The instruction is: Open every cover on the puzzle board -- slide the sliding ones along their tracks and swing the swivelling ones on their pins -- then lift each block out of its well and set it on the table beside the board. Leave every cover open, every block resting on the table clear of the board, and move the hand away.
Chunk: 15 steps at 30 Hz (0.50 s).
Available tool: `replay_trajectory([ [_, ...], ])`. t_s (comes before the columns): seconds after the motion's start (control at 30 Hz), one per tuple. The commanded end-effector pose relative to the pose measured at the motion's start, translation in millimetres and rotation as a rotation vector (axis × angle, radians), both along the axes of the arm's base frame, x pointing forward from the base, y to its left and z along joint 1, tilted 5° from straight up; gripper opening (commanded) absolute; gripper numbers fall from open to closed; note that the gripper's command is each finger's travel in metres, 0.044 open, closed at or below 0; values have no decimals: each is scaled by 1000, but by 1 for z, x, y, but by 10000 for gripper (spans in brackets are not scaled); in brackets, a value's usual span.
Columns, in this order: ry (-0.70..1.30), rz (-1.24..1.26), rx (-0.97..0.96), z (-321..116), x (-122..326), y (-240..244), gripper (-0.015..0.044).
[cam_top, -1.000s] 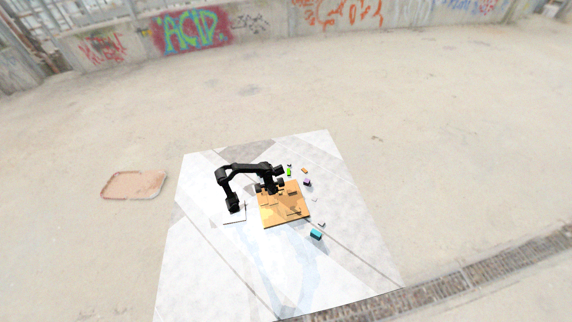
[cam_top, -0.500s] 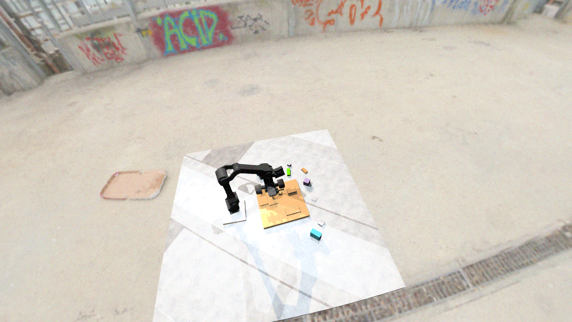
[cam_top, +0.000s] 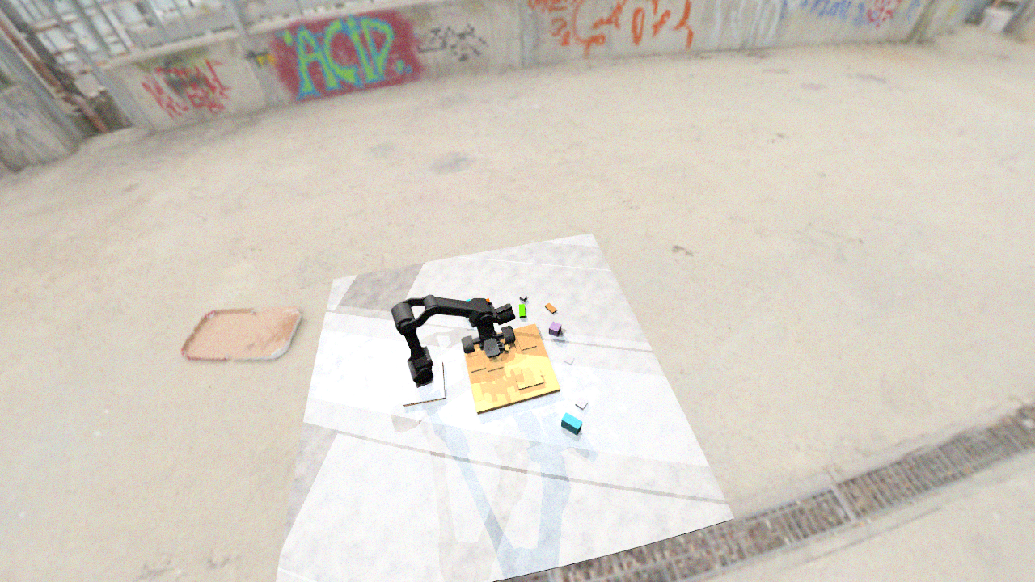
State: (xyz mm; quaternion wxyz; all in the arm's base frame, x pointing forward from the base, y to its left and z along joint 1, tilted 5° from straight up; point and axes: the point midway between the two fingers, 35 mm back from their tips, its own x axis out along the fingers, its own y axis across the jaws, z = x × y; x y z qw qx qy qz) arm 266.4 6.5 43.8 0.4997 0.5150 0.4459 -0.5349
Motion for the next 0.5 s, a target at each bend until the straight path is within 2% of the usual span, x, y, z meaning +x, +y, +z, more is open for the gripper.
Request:
replay_trajectory([
  [0.0,5,4,-3,-2,-1,-2,0],
  [0.47,5,4,-4,-1,0,-15,0],
])
